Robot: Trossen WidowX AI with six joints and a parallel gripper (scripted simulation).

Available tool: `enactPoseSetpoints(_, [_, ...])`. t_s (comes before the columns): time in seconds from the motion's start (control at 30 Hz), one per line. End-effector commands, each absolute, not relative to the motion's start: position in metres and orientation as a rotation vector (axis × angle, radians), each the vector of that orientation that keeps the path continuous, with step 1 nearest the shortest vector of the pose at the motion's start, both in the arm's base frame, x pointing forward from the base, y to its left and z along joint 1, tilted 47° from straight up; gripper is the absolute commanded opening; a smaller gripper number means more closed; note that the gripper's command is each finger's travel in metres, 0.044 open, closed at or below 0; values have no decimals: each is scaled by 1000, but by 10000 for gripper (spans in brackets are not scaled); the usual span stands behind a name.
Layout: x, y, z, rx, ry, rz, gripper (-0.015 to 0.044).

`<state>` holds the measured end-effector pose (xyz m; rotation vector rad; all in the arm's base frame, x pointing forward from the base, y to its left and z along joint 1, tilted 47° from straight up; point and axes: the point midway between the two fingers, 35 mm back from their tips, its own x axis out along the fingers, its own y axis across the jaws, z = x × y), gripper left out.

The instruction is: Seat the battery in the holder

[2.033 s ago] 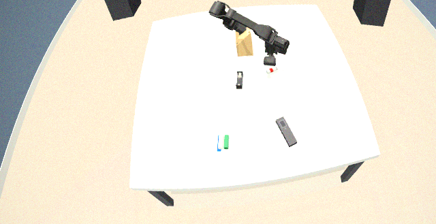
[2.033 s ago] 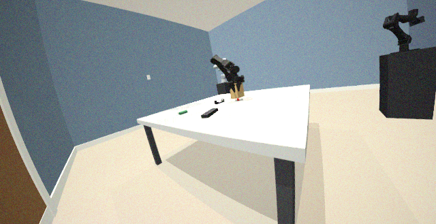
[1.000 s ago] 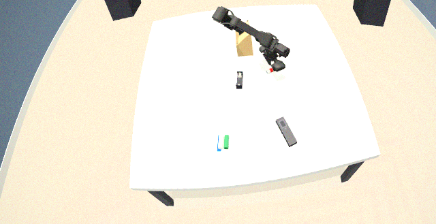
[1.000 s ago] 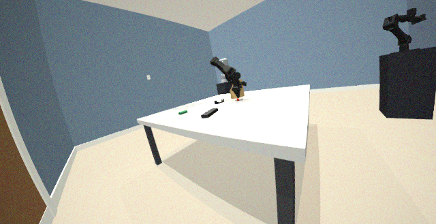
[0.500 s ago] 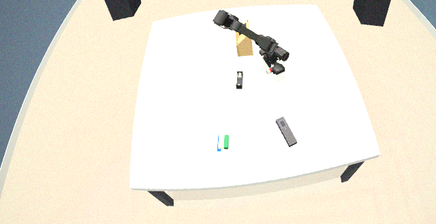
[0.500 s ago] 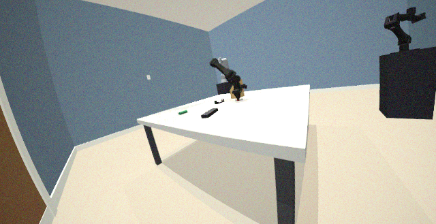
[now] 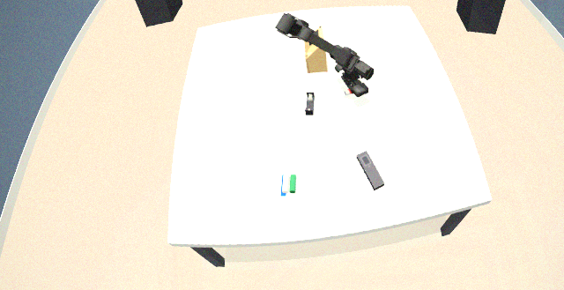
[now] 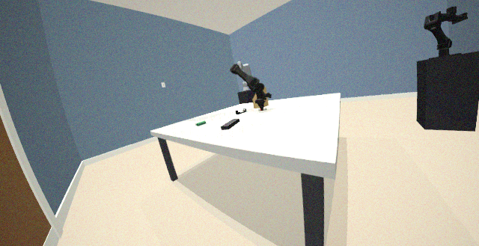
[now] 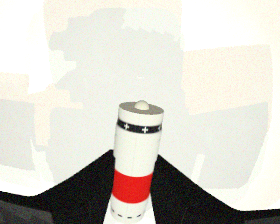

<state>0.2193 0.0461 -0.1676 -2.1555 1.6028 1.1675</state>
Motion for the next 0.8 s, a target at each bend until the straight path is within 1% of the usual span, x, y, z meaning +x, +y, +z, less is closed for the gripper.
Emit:
enactPoseSetpoints(0.0, [220,52,-167,-2141,1582,1154,72])
enactPoseSetpoints(0.17, [216,79,-137,-2158,1596,1171,72])
enactPoseSetpoints(0.37, [217,82,-130,-2133,1607,1129,72])
enactPoseSetpoints(0.77, [256,55,-76,-1592,1655,398,72])
